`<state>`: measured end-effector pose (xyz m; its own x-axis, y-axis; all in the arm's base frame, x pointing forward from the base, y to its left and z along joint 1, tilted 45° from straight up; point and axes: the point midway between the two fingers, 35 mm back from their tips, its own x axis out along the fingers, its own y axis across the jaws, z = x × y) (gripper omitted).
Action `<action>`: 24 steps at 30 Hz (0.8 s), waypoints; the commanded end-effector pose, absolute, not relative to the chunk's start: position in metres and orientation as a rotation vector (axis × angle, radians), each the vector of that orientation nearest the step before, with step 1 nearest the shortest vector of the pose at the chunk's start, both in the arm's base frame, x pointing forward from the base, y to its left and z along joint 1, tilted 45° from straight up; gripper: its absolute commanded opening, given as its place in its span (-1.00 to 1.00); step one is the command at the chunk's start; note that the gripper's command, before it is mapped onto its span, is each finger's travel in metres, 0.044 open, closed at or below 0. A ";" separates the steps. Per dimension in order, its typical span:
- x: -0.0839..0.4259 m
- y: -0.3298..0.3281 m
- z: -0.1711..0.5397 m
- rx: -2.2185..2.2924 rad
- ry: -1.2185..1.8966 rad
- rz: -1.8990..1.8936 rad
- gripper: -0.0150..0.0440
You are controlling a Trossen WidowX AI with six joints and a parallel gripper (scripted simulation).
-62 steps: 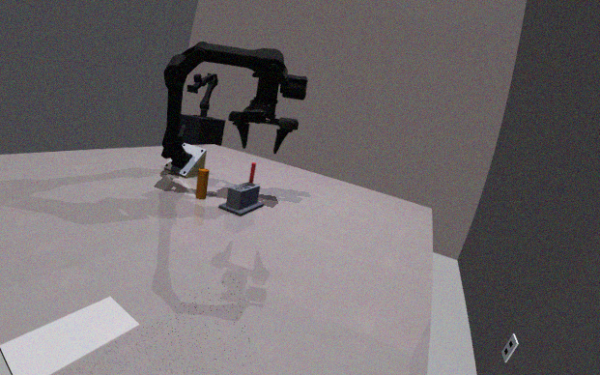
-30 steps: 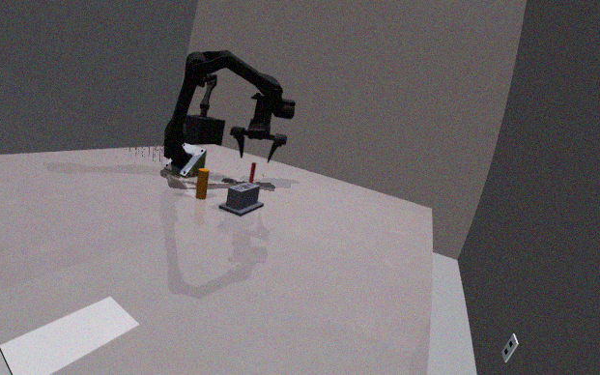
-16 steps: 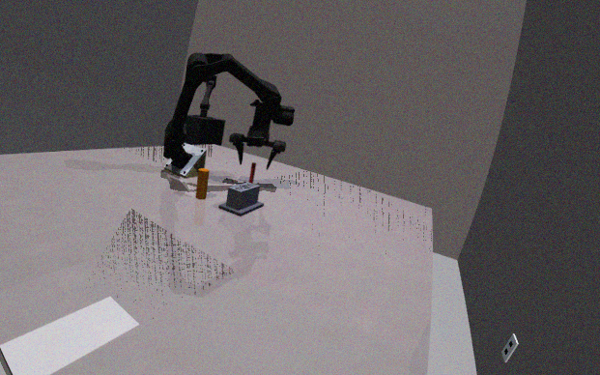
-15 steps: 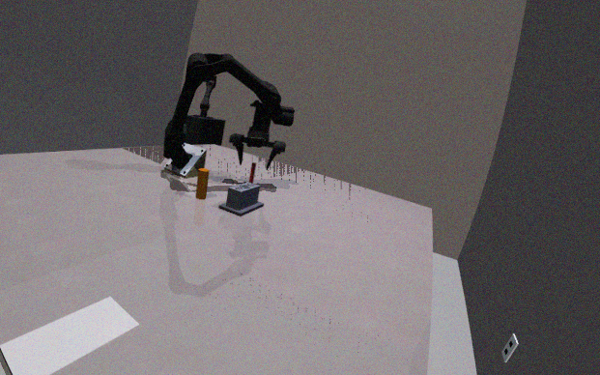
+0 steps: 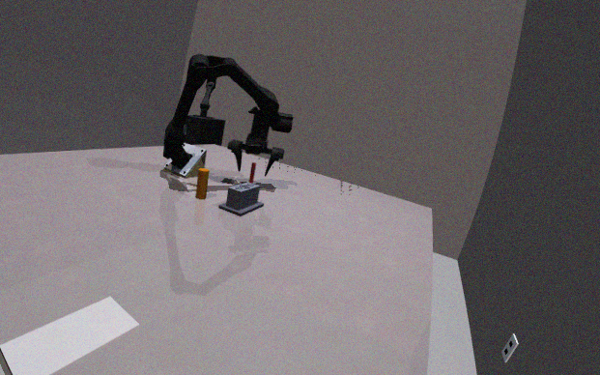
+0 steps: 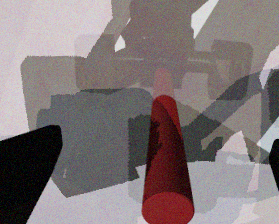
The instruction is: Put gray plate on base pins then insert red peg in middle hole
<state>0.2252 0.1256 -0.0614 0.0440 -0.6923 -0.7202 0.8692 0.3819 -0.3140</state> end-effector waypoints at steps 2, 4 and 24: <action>0.225 0.124 -0.063 0.226 0.938 -1.205 0.73; 0.225 0.124 -0.063 0.226 0.938 -1.205 0.56; 0.225 0.125 -0.063 0.227 0.938 -1.205 -0.49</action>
